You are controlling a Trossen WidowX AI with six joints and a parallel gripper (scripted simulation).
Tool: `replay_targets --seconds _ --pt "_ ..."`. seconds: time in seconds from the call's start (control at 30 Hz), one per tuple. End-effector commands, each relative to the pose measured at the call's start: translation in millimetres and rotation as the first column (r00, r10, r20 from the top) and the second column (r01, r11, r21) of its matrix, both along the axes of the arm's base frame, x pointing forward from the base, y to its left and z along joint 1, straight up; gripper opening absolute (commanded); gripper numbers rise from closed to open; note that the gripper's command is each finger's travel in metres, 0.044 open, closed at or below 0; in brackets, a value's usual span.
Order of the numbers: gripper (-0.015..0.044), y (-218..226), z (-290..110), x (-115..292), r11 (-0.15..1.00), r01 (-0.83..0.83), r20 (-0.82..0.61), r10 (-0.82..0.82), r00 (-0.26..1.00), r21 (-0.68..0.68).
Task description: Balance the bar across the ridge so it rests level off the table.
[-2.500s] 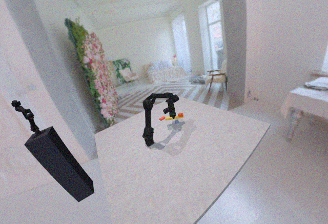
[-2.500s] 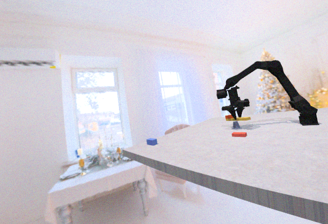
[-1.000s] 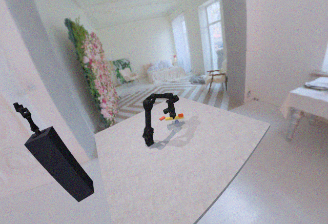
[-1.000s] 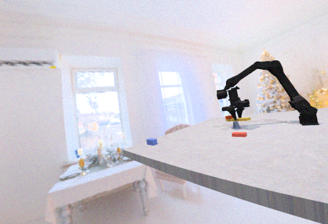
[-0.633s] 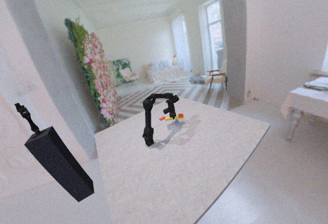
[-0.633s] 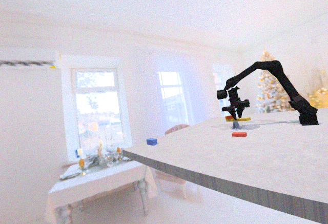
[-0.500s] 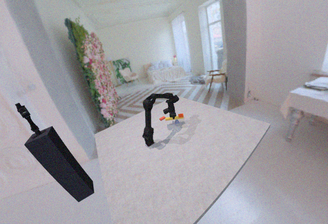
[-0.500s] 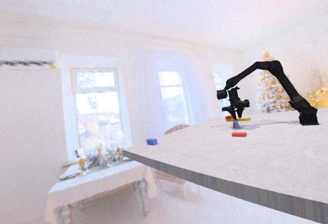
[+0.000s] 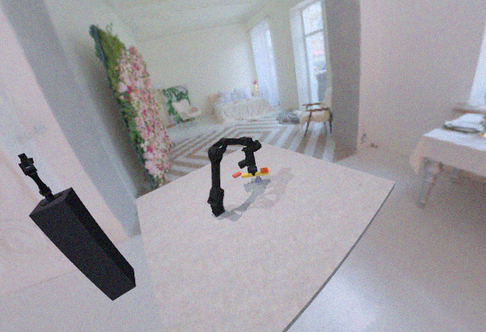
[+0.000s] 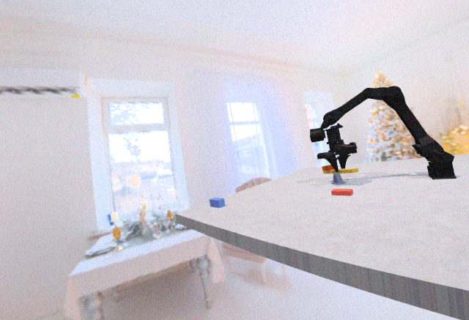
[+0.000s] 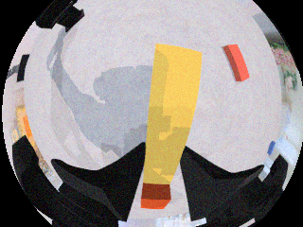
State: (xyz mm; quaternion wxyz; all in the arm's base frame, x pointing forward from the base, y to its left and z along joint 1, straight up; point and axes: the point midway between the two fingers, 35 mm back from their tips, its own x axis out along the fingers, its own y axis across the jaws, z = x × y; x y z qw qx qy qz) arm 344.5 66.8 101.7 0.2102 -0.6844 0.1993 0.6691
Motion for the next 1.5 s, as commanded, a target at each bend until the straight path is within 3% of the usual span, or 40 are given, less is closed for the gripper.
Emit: replay_targets --seconds 0.0,1.47 --pt "0.0000 -0.6 -0.9 0.4 1.000 -0.005 0.002 0.005 1.000 -0.004" --pt "0.0000 -0.4 -4.6 -0.3 1.000 -0.005 0.001 0.005 1.000 -0.004"
